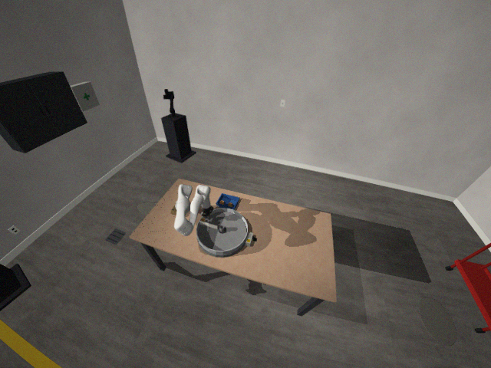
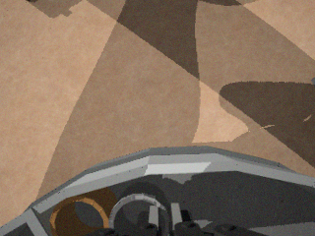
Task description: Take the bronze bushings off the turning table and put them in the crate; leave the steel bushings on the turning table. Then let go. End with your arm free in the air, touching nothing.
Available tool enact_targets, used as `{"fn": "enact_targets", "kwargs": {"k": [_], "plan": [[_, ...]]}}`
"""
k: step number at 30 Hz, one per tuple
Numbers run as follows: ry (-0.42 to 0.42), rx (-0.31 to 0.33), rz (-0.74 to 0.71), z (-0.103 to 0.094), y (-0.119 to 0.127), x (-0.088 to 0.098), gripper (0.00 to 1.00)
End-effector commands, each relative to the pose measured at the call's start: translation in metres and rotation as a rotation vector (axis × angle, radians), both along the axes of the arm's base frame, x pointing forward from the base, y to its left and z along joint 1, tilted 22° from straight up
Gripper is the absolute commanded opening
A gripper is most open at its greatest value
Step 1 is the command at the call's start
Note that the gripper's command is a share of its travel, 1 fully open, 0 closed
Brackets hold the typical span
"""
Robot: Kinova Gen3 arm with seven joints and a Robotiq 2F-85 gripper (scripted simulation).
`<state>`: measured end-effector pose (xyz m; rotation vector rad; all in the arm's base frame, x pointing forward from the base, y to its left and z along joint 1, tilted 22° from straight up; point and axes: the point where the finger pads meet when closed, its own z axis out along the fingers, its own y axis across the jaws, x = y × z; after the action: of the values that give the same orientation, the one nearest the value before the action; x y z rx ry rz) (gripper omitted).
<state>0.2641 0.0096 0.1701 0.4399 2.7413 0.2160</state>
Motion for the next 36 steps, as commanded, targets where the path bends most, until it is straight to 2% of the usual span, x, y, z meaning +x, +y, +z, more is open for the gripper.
{"fn": "enact_targets", "kwargs": {"k": [1, 36], "plan": [[-0.001, 0.000, 0.000, 0.0003, 0.0000, 0.0001, 0.00], [0.001, -0.008, -0.004, 0.0009, 0.0028, 0.0009, 0.00]]}}
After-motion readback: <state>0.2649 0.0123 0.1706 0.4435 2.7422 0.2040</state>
